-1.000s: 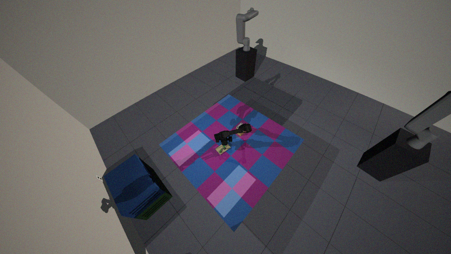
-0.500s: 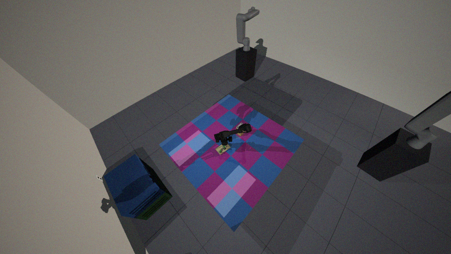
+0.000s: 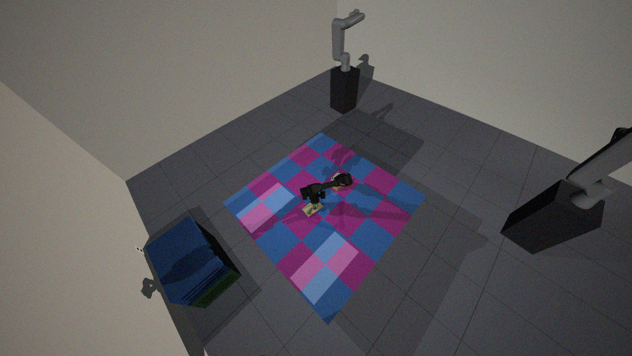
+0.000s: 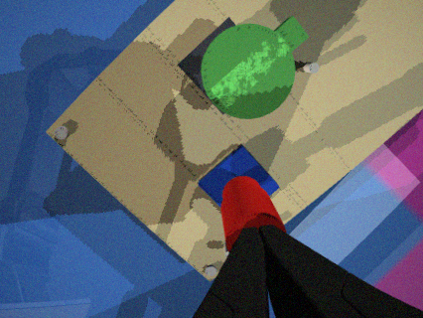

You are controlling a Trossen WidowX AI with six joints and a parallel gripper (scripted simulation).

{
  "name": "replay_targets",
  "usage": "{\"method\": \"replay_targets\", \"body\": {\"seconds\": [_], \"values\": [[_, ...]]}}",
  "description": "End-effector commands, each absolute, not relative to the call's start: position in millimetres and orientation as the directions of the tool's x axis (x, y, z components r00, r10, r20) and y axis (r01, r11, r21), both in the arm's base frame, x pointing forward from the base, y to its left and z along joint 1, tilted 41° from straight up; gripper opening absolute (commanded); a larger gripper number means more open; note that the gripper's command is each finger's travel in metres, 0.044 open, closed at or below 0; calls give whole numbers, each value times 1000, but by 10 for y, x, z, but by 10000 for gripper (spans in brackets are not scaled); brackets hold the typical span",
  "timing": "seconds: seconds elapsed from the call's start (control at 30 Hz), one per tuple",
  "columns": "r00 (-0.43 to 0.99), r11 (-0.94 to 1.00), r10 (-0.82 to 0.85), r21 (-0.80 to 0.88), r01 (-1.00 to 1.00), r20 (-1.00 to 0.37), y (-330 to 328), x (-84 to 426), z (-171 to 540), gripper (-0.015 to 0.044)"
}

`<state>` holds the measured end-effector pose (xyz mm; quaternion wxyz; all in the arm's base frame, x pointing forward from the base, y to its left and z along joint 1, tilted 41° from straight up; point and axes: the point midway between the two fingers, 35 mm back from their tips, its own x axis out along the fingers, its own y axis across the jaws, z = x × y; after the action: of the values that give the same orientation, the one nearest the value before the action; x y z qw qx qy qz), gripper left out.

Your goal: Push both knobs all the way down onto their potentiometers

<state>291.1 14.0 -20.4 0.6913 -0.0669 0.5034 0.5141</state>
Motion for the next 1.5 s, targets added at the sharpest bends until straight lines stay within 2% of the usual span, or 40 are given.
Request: {"method": "replay_targets", "body": {"seconds": [0.0,1.47], "values": [[-53,440,649,432,-788,-759,237,2922,-290,0],[-53,441,648,431,-787,-760,75,2940,-107,0]]}}
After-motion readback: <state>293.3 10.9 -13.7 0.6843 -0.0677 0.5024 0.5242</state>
